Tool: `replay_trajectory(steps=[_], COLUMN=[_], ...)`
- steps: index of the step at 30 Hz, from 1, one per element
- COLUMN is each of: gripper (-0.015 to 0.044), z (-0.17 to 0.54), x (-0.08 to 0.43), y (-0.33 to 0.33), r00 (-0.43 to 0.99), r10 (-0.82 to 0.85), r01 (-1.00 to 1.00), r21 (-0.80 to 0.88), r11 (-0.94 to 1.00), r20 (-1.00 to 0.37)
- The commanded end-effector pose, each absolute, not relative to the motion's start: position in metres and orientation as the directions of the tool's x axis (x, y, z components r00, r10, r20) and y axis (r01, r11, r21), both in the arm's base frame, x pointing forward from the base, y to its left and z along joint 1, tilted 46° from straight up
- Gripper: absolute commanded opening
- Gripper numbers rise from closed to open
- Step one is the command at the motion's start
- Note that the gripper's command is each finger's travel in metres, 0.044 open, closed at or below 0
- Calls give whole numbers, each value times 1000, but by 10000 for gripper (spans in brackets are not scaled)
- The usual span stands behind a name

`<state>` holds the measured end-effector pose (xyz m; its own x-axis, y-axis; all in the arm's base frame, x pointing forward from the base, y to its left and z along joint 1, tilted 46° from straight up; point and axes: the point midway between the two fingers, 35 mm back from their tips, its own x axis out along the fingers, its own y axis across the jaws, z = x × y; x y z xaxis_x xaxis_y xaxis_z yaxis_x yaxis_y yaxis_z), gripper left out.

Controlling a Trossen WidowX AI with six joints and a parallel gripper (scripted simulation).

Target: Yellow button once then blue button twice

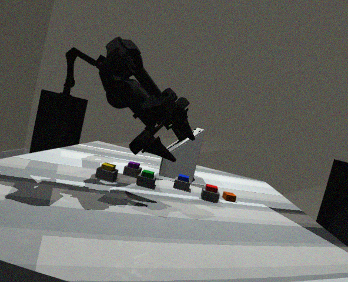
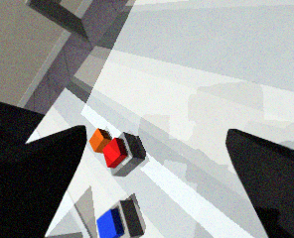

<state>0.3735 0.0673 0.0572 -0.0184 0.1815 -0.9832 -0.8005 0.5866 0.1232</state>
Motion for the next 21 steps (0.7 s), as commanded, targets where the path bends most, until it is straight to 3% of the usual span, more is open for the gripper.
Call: replay_trajectory(steps=[1, 11, 21], gripper=[400, 400, 400], z=[101, 169, 171], x=[347, 311, 310], y=[6, -59, -60], r00=[100, 205, 206], r10=[-256, -680, -688], r01=[-545, -88, -76], r21=[-268, -705, -712], r11=[794, 704, 698], r20=[-962, -704, -696])
